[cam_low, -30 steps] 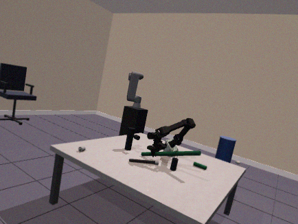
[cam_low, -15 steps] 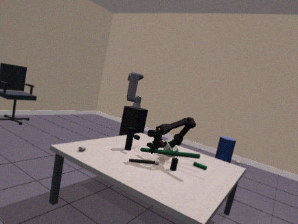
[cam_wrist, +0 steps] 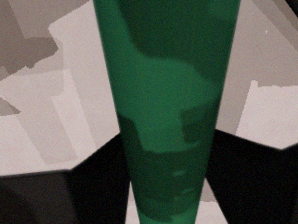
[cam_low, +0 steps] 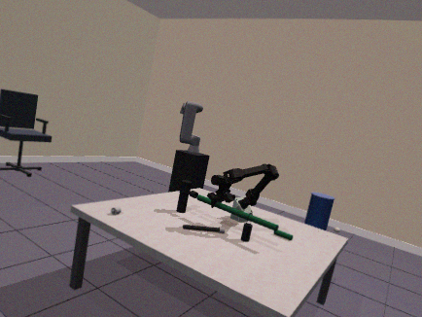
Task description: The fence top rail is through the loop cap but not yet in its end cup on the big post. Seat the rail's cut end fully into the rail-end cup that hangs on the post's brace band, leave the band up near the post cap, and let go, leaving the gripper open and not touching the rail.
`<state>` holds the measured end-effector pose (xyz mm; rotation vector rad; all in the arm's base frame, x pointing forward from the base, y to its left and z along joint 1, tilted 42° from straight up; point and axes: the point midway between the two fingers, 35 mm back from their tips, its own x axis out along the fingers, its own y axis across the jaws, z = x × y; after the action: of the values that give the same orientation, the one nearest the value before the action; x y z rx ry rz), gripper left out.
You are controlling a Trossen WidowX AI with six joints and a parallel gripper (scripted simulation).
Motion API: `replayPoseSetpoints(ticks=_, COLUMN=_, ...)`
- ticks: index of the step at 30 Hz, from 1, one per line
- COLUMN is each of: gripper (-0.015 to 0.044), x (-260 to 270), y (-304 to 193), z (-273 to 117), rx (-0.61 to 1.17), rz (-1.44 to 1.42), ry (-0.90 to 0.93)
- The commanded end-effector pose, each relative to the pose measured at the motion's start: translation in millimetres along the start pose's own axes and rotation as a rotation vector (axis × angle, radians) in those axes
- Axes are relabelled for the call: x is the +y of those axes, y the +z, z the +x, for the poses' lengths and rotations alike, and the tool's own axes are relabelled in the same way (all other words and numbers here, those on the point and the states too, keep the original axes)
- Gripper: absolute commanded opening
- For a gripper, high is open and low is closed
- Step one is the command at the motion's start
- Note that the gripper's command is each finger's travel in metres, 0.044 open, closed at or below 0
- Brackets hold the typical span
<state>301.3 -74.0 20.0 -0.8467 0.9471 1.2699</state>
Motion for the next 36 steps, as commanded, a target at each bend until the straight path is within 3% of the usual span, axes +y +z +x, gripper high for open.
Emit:
replayPoseSetpoints(ticks=1, gripper=0.0000, x=0, y=-7, z=-4, rx=0.029, rz=0.001, ry=-0.001)
replayPoseSetpoints(ticks=36, gripper=0.0000, x=0, y=-13, z=-7, rx=0.005, rz=-0.001, ry=0.000)
